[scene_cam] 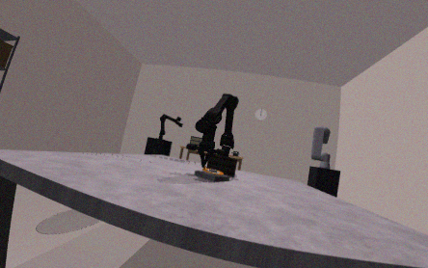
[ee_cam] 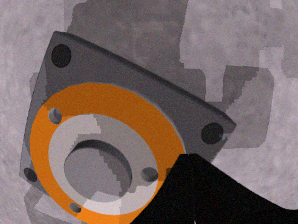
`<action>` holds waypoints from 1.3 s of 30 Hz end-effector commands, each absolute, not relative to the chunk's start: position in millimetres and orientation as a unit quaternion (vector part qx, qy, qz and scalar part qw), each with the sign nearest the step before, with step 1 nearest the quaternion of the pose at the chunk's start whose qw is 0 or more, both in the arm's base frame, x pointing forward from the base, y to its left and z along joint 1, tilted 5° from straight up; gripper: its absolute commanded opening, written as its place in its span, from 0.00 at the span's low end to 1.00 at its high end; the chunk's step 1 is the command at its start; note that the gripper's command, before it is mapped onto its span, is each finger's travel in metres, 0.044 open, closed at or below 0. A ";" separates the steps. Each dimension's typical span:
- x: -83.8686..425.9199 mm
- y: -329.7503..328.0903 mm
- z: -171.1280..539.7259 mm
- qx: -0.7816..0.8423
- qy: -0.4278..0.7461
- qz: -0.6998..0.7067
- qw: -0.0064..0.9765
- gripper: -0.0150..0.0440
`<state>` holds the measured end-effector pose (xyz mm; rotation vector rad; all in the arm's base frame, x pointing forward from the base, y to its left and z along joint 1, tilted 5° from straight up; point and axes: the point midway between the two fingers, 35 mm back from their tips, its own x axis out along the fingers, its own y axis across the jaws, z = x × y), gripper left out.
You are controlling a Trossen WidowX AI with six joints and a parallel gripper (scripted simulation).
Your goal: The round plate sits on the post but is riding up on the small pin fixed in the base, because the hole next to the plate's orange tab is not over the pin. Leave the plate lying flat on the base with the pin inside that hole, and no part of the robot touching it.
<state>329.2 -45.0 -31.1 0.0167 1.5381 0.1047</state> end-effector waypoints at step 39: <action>300.2 -47.4 1.1 0.009 0.700 0.047 0.713 0.25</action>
